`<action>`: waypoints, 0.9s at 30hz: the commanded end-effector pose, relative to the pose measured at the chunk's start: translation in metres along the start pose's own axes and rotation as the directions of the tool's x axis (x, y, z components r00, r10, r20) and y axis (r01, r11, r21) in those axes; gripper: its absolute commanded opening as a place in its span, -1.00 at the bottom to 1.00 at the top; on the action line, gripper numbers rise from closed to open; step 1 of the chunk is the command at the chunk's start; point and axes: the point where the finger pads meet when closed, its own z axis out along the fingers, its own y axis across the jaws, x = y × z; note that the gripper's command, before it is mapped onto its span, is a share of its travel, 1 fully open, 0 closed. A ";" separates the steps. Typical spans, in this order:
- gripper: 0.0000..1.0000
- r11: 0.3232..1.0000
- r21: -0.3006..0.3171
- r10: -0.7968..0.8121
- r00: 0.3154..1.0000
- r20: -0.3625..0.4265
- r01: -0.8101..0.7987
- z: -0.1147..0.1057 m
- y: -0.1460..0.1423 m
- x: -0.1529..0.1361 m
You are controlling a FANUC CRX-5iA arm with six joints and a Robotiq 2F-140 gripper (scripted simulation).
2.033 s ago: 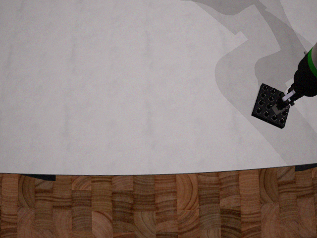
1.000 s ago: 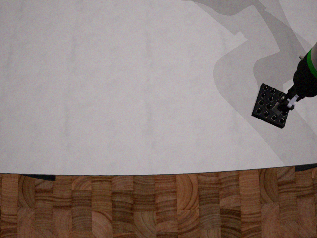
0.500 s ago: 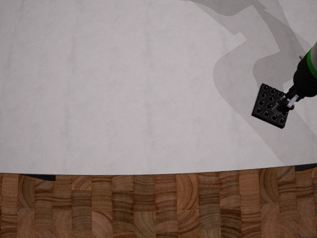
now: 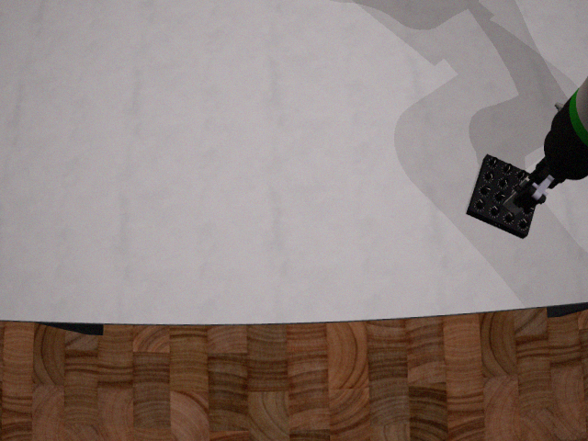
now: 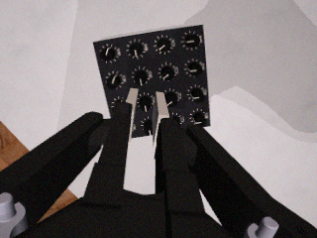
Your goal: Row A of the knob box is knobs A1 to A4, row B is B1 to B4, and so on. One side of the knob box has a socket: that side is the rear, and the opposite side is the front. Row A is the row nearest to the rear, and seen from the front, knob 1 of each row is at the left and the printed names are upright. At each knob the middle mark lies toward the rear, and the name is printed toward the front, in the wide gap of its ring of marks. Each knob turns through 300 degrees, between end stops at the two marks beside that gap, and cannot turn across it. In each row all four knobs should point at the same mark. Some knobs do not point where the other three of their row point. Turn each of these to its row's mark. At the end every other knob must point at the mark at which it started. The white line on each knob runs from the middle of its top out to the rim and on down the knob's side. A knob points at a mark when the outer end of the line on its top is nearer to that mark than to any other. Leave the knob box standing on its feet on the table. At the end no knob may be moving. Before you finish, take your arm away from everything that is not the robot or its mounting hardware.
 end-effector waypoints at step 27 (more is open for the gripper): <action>-0.77 1.000 0.000 0.000 1.000 0.000 0.000 -0.038 0.000 0.000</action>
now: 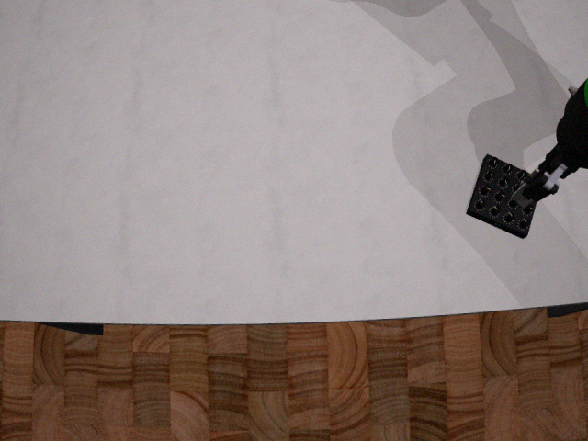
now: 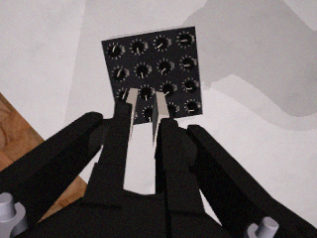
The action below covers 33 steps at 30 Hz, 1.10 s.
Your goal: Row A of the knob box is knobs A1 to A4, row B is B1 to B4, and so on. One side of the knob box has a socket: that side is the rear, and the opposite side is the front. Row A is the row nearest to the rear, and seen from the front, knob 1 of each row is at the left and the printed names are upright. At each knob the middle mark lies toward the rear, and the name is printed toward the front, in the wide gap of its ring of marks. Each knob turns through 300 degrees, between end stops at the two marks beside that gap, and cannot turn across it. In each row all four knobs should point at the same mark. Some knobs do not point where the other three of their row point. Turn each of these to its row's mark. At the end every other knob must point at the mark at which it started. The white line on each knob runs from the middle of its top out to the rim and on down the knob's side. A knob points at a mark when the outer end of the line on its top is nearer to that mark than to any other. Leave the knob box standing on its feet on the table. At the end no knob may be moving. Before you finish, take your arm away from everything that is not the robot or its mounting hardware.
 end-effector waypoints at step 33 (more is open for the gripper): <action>1.00 1.000 0.000 0.000 1.000 0.000 0.000 -0.077 0.000 0.000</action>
